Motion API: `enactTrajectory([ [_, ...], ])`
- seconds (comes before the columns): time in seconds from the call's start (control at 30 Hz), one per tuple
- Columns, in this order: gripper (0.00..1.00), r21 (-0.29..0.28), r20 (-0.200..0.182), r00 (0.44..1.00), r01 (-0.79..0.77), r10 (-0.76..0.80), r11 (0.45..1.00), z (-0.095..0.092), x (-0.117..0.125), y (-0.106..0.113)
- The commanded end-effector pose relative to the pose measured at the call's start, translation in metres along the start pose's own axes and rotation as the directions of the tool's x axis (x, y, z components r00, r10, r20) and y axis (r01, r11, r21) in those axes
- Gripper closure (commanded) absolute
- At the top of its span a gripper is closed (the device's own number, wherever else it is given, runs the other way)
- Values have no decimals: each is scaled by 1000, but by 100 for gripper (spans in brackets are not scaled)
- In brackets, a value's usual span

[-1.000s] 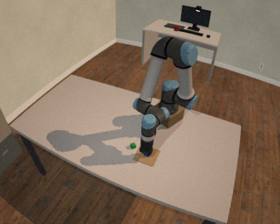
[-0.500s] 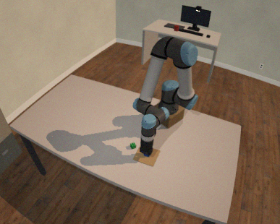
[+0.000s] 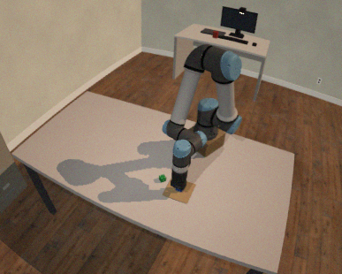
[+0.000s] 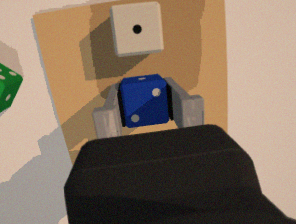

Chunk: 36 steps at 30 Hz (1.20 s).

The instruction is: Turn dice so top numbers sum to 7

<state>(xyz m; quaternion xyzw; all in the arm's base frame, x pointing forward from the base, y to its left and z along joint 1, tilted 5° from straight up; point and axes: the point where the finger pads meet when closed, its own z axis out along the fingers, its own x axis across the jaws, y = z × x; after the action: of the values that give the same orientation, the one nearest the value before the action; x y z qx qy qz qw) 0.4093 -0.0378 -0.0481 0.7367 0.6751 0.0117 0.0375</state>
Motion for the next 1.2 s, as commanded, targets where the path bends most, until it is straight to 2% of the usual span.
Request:
enactTrajectory([
  [0.0, 43, -1, 0, 1000, 0, 0, 1000, 0, 0, 0],
  [0.03, 43, -1, 0, 1000, 0, 0, 1000, 0, 0, 0],
  [0.07, 37, -1, 0, 1000, 0, 0, 1000, 0, 0, 0],
  [0.2, 37, -1, 0, 1000, 0, 0, 1000, 0, 0, 0],
  [0.23, 31, -1, 0, 1000, 0, 0, 1000, 0, 0, 0],
  [0.3, 31, -1, 0, 1000, 0, 0, 1000, 0, 0, 0],
  [0.33, 25, -1, 0, 1000, 0, 0, 1000, 0, 0, 0],
  [0.4, 25, -1, 0, 1000, 0, 0, 1000, 0, 0, 0],
  [0.43, 19, -1, 0, 1000, 0, 0, 1000, 0, 0, 0],
  [0.5, 19, -1, 0, 1000, 0, 0, 1000, 0, 0, 0],
  [0.53, 13, -1, 0, 1000, 0, 0, 1000, 0, 0, 0],
  [0.97, 13, -1, 0, 1000, 0, 0, 1000, -1, 0, 0],
  [1.17, 13, -1, 0, 1000, 0, 0, 1000, -11, 0, 0],
])
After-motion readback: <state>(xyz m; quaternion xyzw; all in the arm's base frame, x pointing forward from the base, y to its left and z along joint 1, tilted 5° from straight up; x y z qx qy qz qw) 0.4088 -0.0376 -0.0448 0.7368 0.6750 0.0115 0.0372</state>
